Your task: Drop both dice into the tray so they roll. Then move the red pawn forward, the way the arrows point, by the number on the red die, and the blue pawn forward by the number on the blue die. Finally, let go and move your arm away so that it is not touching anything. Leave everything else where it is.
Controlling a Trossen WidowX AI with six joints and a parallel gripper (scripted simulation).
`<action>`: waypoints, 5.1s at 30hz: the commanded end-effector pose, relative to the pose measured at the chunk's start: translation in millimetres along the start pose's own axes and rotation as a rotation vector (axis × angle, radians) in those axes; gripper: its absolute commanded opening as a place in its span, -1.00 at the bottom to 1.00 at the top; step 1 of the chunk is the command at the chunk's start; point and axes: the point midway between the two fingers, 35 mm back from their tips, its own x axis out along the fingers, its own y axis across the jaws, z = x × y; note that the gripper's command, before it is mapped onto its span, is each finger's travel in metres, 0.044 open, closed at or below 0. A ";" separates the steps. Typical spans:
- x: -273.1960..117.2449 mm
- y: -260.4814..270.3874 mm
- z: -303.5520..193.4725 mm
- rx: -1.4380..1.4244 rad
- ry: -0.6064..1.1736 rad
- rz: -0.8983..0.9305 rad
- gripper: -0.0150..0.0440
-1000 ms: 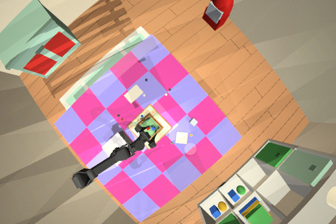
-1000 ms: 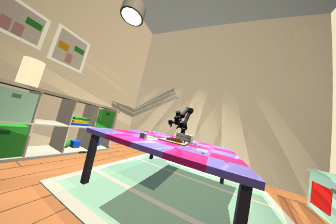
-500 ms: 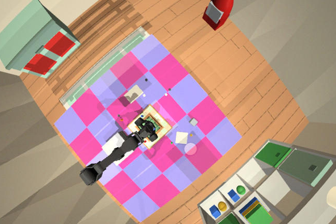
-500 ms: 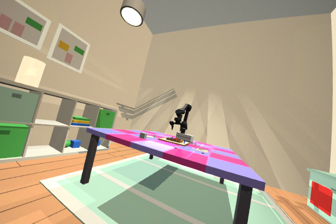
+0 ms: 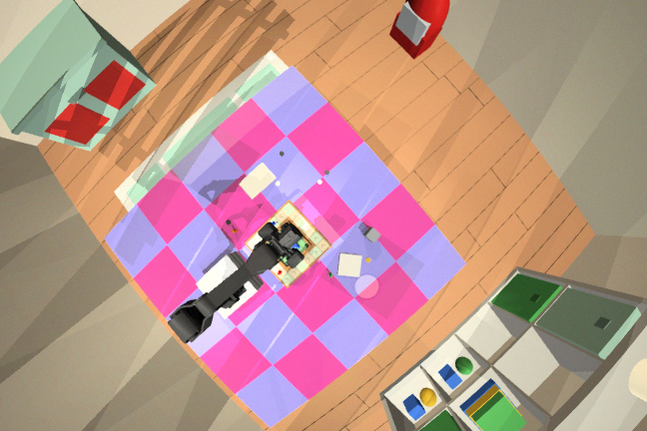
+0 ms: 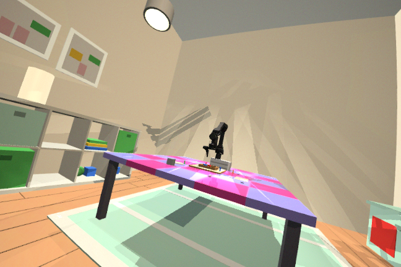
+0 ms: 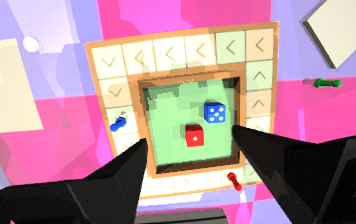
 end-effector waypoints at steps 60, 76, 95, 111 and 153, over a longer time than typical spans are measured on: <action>74.7 -79.5 -144.8 -0.310 0.099 -0.008 -0.35; 51.5 -81.7 -135.5 -0.304 0.091 -0.009 -0.49; -53.1 -77.0 -135.4 -0.310 0.098 -0.009 -0.49; 6.6 -117.7 -136.7 -0.310 0.099 -0.012 -0.49; 69.3 -129.1 -144.0 -0.307 0.092 -0.014 0.04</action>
